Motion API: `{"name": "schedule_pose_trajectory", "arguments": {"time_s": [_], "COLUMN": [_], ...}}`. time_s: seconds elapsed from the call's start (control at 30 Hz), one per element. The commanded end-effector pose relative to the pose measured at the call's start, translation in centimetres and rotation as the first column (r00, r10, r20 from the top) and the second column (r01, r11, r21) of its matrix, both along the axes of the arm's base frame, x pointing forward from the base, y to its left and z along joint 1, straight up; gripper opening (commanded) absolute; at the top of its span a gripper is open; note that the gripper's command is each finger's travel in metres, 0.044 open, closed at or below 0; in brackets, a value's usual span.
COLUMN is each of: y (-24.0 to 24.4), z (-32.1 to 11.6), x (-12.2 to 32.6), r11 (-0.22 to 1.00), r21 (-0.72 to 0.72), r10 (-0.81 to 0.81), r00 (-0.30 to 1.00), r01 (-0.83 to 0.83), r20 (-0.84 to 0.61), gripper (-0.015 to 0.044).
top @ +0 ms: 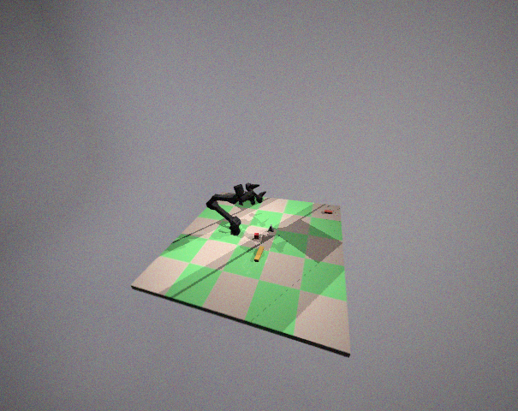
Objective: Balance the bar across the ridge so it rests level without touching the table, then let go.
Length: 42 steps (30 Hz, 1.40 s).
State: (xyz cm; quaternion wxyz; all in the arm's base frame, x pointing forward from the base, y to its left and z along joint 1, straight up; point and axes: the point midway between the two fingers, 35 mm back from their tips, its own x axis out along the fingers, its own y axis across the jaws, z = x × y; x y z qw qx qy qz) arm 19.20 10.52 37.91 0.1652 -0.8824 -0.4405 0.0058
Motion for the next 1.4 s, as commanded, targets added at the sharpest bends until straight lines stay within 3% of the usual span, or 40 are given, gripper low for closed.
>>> {"name": "schedule_pose_trajectory", "arguments": {"time_s": [0.0,0.1,0.63,1.0,1.37], "y": [0.0,-0.7,-6.0,-10.3,-14.6], "z": [0.0,-0.3,-4.4,-8.6,-13.3], "x": [0.1,1.4,8.9,12.2,13.7], "r11": [1.0,0.999,0.928,0.822,0.684], "r21": [0.002,0.025,0.086,0.024,-0.116], "r10": [-0.003,-0.042,-0.27,-0.364,-0.394], "r00": [1.0,0.997,0.816,0.557,0.231], "r01": [0.003,0.044,0.361,0.57,0.72], "r20": [-0.005,-0.071,-0.51,-0.746,-0.889], "gripper": [0.0374,0.0315,0.0315,0.0315,0.0315]}}
